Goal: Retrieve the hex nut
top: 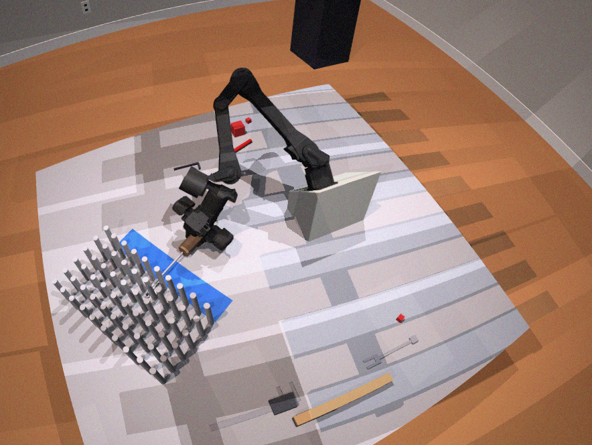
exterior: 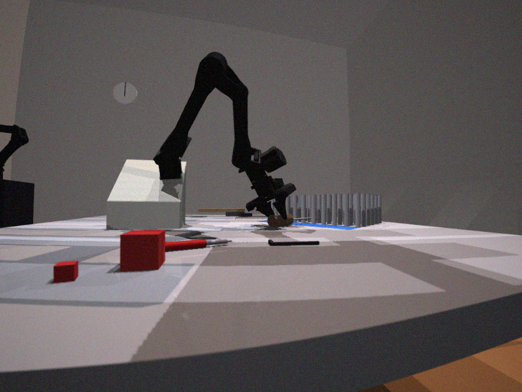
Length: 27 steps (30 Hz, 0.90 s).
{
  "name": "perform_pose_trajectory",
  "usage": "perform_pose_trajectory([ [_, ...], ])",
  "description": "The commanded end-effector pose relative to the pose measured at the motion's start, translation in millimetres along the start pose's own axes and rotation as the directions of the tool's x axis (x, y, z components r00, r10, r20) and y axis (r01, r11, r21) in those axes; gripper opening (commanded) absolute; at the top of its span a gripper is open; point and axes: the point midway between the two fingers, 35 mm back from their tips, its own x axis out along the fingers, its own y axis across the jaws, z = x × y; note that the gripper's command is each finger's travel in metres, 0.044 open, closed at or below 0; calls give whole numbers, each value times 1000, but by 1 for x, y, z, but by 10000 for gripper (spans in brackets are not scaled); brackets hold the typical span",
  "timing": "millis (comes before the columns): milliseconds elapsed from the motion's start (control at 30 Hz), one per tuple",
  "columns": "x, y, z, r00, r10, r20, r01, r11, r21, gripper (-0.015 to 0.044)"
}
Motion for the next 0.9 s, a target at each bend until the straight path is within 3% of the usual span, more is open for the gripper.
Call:
perform_pose_trajectory([
  [0,-2,0,-2,1000,0,4,0,1000,-3,0],
  [867,-9,0,-20,1000,1,4,-1,1000,-3,0],
])
